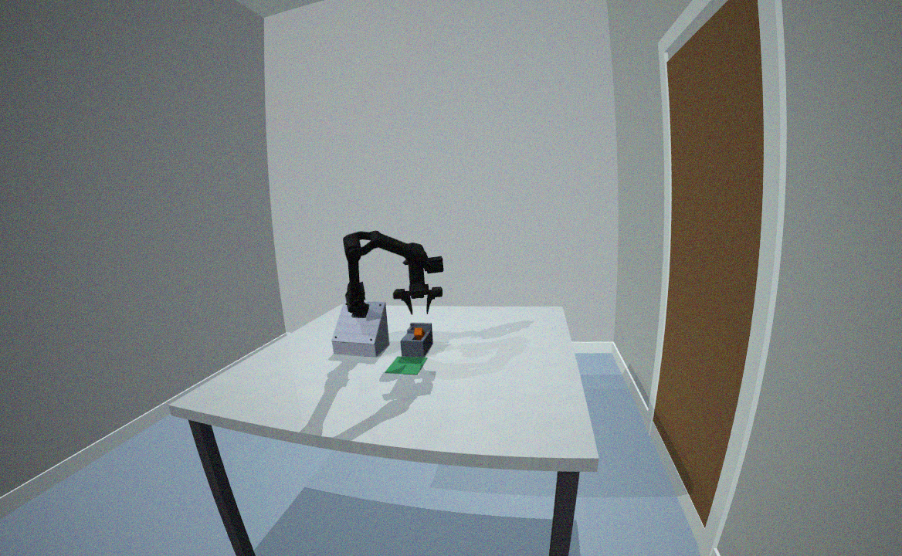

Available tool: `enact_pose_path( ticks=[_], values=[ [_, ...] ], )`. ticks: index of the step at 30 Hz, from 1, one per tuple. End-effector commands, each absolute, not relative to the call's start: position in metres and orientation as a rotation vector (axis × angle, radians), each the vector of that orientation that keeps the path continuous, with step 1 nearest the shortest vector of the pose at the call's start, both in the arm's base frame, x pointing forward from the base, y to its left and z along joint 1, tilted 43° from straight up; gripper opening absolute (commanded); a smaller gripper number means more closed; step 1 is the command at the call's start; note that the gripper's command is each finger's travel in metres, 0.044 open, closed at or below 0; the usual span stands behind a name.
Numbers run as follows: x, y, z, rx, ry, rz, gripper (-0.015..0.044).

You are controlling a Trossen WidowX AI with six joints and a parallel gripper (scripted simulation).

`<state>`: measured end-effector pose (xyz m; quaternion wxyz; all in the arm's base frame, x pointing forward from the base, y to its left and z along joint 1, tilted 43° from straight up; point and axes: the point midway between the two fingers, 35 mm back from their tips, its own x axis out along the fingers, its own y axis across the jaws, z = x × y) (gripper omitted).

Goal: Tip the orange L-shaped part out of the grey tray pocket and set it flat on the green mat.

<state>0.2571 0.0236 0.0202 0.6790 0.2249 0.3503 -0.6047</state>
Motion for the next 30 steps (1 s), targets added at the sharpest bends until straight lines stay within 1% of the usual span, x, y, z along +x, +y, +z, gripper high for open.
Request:
enact_pose_path(
  ticks=[1,30],
  values=[
    [0.255,0.014,0.026,0.624,0.668,-1.442,0.0280],
    [0.257,-0.021,-0.012,0.623,0.667,-1.442,0.0280]
  ],
)
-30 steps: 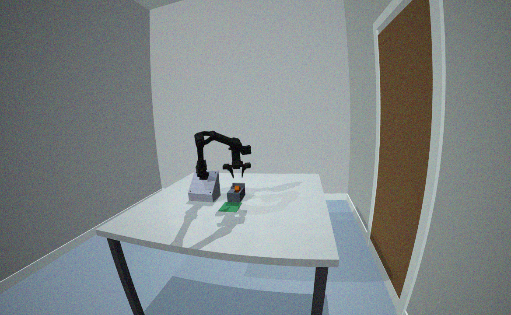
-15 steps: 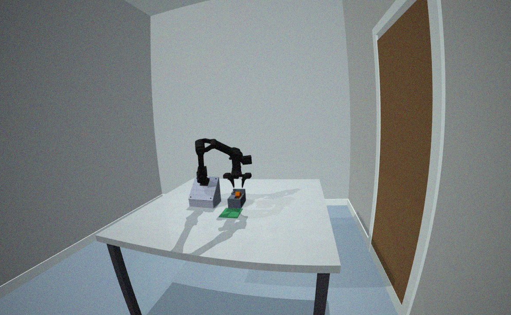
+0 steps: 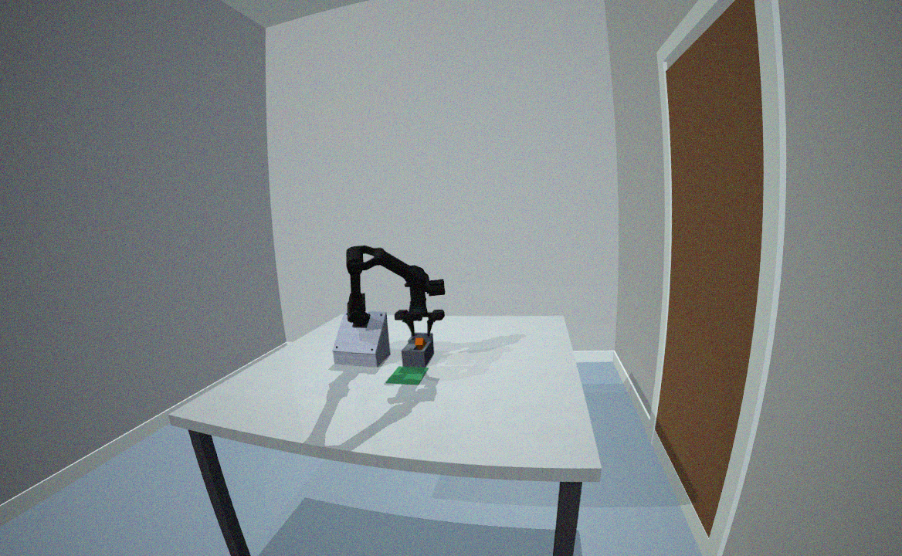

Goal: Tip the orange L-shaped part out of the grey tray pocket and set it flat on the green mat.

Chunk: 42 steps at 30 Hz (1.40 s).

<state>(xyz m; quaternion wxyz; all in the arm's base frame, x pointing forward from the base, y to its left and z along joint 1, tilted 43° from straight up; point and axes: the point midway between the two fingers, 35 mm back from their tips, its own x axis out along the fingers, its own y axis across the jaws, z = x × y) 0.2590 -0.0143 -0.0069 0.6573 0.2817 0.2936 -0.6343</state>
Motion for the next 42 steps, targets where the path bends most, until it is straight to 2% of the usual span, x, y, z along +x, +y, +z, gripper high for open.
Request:
enact_pose_path(
  ticks=[1,21,26,36,39,42],
  values=[
    [0.257,-0.022,-0.013,0.623,0.667,-1.442,0.0280],
    [0.256,-0.040,-0.032,0.621,0.664,-1.443,0.0280],
    [0.258,-0.037,-0.030,0.634,0.663,-1.440,0.0149],
    [0.258,-0.037,-0.030,0.634,0.663,-1.440,0.0082],
    [0.258,-0.037,-0.030,0.634,0.663,-1.440,0.0003],
    [0.258,-0.037,-0.030,0.634,0.663,-1.440,0.0000]
  ],
)
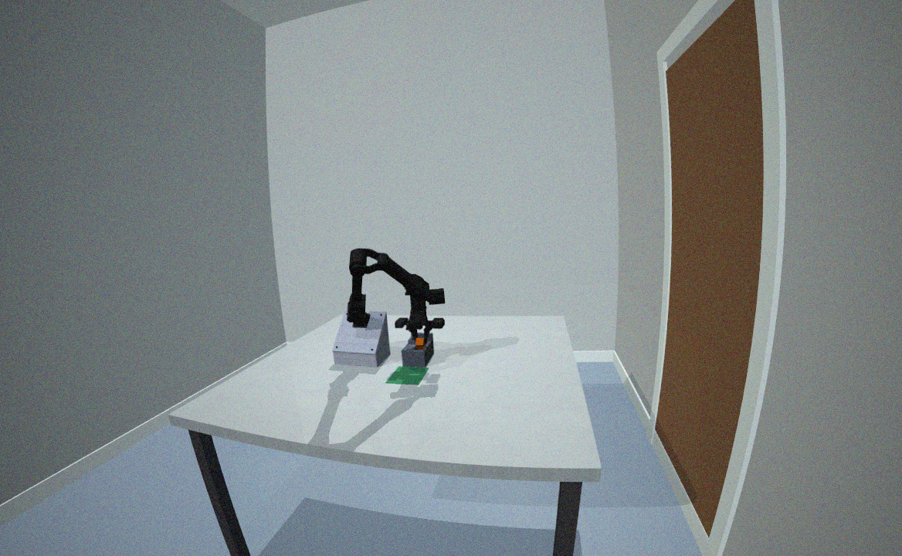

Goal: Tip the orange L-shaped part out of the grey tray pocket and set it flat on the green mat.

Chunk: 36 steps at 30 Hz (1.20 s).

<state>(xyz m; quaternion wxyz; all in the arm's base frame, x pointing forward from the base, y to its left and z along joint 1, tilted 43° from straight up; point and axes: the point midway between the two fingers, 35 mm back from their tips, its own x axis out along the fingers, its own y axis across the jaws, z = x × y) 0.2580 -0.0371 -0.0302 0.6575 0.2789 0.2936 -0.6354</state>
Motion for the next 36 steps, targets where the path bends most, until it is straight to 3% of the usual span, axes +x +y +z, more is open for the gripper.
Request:
enact_pose_path(
  ticks=[1,36],
  values=[
    [0.258,-0.037,-0.030,0.634,0.663,-1.440,0.0000],
    [0.256,-0.003,0.007,0.624,0.667,-1.442,0.0000]
  ],
)
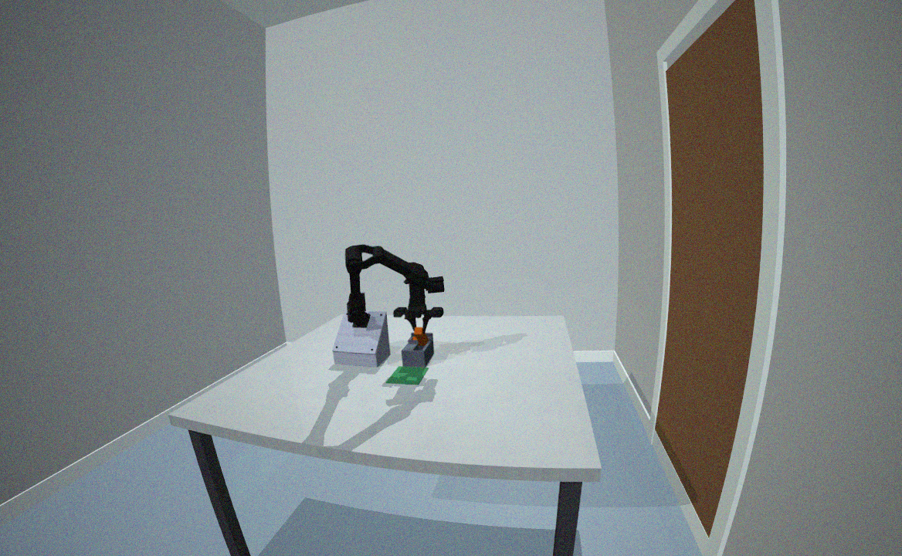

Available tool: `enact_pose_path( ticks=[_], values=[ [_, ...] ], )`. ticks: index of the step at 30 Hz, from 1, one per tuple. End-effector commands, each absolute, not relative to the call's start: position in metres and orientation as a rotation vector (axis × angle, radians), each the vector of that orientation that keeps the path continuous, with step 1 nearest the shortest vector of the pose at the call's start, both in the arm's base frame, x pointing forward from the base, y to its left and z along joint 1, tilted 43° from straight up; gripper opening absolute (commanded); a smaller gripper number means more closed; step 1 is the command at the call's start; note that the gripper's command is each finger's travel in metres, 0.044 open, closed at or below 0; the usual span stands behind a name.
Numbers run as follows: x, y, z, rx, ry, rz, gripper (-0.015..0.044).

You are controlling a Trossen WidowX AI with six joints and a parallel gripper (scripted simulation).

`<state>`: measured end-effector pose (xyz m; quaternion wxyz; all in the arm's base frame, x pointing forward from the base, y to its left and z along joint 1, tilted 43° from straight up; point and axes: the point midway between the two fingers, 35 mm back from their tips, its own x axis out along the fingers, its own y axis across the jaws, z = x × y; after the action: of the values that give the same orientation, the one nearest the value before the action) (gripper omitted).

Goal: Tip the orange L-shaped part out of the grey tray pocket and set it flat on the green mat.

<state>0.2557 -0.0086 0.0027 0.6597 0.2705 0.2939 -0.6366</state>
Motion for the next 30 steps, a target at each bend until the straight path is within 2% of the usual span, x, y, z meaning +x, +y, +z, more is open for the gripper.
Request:
enact_pose_path(
  ticks=[1,30],
  values=[
    [0.256,-0.002,0.008,0.624,0.667,-1.442,0.0000],
    [0.255,0.021,0.034,0.624,0.669,-1.442,0.0000]
  ],
)
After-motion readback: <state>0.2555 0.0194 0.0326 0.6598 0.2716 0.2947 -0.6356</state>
